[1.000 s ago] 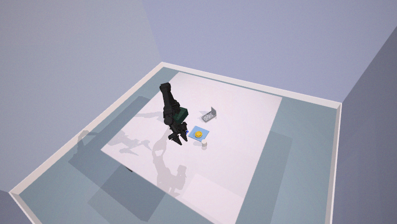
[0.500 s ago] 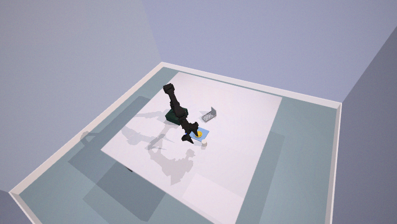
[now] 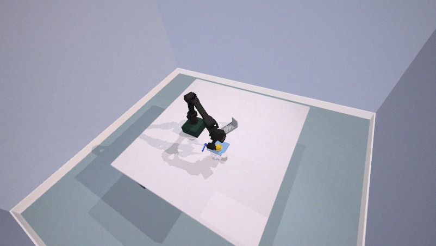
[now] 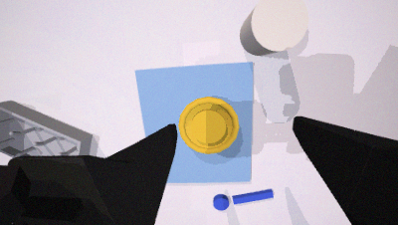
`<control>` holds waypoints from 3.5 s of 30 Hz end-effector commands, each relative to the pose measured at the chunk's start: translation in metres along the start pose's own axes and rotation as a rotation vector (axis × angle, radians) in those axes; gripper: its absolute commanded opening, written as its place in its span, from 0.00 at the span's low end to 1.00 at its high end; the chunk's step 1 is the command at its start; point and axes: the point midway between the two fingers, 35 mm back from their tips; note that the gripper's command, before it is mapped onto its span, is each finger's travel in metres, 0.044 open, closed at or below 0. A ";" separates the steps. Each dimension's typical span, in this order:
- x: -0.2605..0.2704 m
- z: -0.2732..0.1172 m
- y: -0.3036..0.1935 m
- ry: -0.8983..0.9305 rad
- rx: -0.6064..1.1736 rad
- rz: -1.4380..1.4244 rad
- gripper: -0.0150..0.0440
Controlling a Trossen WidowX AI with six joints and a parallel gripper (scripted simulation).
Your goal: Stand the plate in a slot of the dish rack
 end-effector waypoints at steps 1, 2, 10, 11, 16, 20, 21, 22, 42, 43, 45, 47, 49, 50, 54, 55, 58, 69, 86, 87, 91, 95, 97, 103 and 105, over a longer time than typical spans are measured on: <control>0.021 0.010 -0.018 0.008 0.122 0.035 0.93; 0.021 0.011 -0.019 0.008 0.127 0.036 0.93; 0.021 0.013 -0.019 0.008 0.127 0.036 0.93; 0.021 0.015 -0.020 0.008 0.127 0.036 0.93; 0.021 0.023 -0.020 0.008 0.127 0.036 0.93; 0.021 0.029 -0.021 0.008 0.127 0.036 0.93; 0.021 0.031 -0.021 0.008 0.127 0.036 0.93; 0.021 0.032 -0.021 0.008 0.127 0.036 0.93; 0.021 0.064 -0.025 0.008 0.127 0.036 0.93; 0.021 0.066 -0.026 0.008 0.127 0.036 0.93; 0.021 0.069 -0.026 0.008 0.127 0.036 0.93; 0.021 0.069 -0.026 0.008 0.127 0.036 0.93; 0.021 0.069 -0.026 0.008 0.127 0.036 0.87; 0.021 0.069 -0.026 0.008 0.127 0.036 0.87; 0.021 0.069 -0.026 0.008 0.127 0.036 0.87; 0.021 0.069 -0.026 0.008 0.127 0.036 0.87; 0.021 0.069 -0.026 0.008 0.127 0.036 0.84; 0.020 0.066 -0.025 0.008 0.127 0.036 0.61; 0.015 -0.027 0.000 0.007 0.126 0.036 0.25; 0.015 -0.033 0.000 0.007 0.126 0.036 0.25; 0.014 -0.052 0.004 0.007 0.126 0.036 0.25; 0.014 -0.070 0.006 0.007 0.126 0.036 0.25; 0.014 -0.080 0.006 0.007 0.126 0.036 0.25; 0.015 -0.100 0.008 0.008 0.126 0.036 0.25; 0.015 -0.101 0.008 0.008 0.126 0.036 0.25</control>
Point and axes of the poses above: the point midway between the two fingers, 35 mm back from their tips, its own z axis out along the fingers, its own x axis across the jaws, y = z × x, and after that the axes turned 1 degree about -z, right-handed
